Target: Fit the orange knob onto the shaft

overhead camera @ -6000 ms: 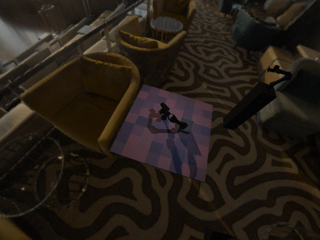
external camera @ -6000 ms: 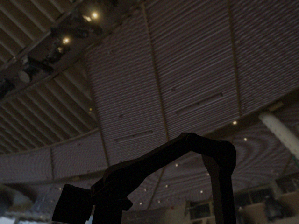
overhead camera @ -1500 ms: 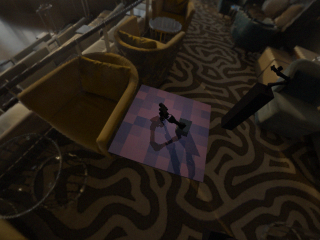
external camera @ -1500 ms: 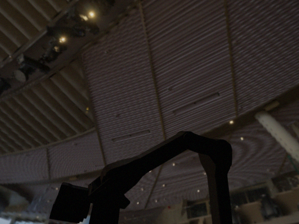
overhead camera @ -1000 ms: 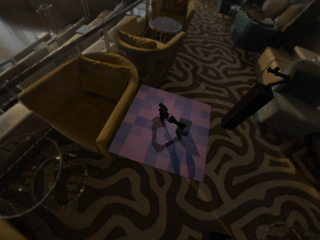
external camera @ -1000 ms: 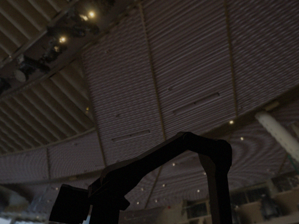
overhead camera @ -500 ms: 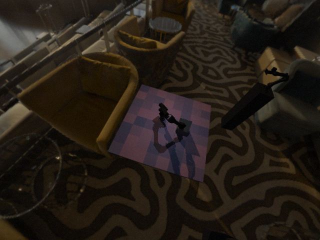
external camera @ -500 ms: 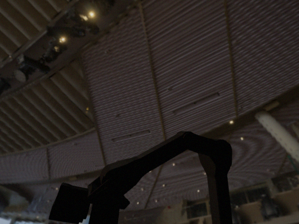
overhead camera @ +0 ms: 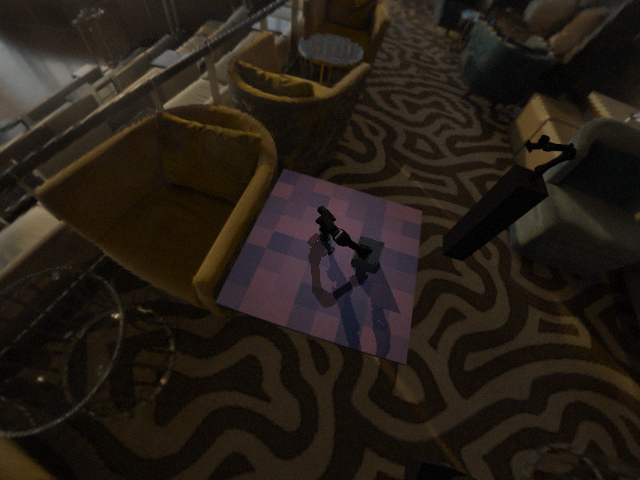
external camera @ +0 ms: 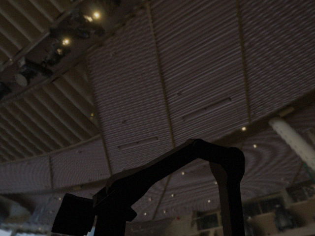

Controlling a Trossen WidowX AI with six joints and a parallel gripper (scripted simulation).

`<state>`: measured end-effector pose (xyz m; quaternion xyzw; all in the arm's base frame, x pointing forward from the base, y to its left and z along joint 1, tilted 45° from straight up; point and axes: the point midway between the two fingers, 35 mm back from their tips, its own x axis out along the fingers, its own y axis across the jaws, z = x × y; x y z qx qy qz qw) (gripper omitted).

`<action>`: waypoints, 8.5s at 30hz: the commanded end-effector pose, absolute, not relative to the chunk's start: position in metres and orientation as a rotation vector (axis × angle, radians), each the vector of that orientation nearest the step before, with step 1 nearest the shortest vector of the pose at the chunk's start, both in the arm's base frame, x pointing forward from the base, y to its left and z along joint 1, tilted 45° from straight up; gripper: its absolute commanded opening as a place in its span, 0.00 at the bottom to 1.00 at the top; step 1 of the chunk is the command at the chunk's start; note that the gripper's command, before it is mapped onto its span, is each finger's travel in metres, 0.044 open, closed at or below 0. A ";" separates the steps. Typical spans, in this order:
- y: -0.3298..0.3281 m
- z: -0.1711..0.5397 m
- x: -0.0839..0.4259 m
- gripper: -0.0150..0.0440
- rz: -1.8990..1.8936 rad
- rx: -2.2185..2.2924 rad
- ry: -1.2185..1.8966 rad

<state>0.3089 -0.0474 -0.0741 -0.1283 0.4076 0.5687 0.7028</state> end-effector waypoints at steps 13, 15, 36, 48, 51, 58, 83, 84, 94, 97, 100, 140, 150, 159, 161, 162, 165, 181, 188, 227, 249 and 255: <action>-0.047 -0.075 0.309 0.25 1.268 -0.291 0.902; -0.047 -0.075 0.308 0.25 1.268 -0.291 0.902; -0.049 -0.074 0.309 0.25 1.365 -0.456 0.770; -0.048 -0.075 0.308 0.25 1.365 -0.456 0.770; -0.047 -0.075 0.308 0.25 1.365 -0.456 0.770; -0.047 -0.075 0.309 0.25 1.365 -0.456 0.770; -0.047 -0.075 0.309 0.25 1.452 -0.620 0.629; -0.047 -0.075 0.309 0.25 1.452 -0.620 0.629; -0.047 -0.075 0.308 0.25 1.452 -0.620 0.629; -0.047 -0.075 0.308 0.25 1.452 -0.620 0.629; -0.047 -0.075 0.308 0.25 1.452 -0.620 0.629; -0.047 -0.075 0.309 0.25 1.529 -0.782 0.480; -0.048 -0.074 0.309 0.25 1.529 -0.782 0.480; -0.050 -0.072 0.309 0.25 1.572 -0.882 0.384; -0.049 -0.072 0.309 0.25 1.594 -0.936 0.330; -0.049 -0.073 0.308 0.25 1.597 -0.943 0.323; -0.048 -0.073 0.308 0.25 1.597 -0.943 0.323; -0.047 -0.075 0.308 0.25 1.597 -0.943 0.323; -0.047 -0.075 0.308 0.25 1.597 -0.943 0.323; -0.047 -0.075 0.308 0.25 1.653 -1.102 0.157; -0.049 -0.073 0.309 0.25 1.697 -1.259 -0.017; -0.048 -0.075 0.307 0.25 1.697 -1.259 -0.017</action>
